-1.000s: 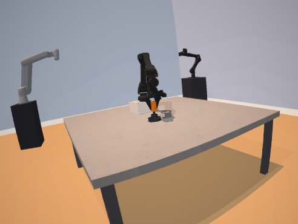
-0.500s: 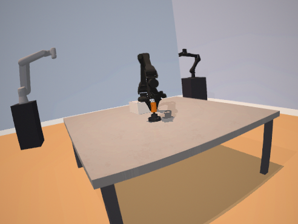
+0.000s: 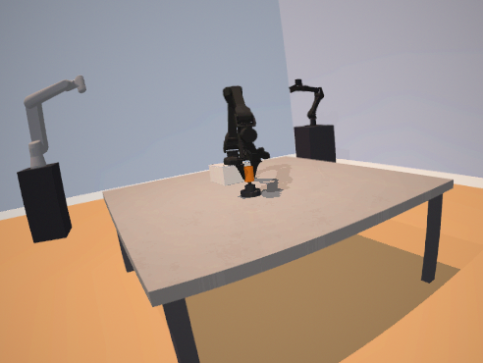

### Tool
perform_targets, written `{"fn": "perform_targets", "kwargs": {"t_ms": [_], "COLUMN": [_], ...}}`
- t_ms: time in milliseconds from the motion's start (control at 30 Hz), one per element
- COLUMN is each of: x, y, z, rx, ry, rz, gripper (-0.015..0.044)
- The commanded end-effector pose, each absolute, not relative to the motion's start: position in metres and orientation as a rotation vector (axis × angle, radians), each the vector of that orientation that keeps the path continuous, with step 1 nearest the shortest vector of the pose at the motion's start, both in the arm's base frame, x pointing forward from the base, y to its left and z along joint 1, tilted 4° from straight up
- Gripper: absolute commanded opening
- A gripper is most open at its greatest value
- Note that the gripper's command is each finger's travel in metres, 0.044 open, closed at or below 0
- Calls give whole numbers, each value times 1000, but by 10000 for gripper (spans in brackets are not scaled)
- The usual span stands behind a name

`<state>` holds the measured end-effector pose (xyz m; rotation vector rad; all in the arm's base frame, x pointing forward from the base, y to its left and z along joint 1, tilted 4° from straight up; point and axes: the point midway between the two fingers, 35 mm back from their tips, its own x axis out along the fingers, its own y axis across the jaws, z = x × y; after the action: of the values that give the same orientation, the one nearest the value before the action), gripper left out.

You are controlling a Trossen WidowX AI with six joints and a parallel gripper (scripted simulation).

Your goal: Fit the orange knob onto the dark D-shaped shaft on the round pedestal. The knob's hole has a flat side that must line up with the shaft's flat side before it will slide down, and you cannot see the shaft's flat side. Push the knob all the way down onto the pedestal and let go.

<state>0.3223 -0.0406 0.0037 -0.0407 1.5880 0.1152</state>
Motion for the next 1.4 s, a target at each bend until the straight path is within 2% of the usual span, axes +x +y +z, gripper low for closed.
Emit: {"fn": "perform_targets", "kwargs": {"t_ms": [0,367,1367], "x": [321,324,322], "y": [-40,-41,-41], "z": [7,8,8], "rx": [-44,-207,-214], "ry": [1591,1573,1572], "rz": [115,281,288], "gripper": [0,0,0]}}
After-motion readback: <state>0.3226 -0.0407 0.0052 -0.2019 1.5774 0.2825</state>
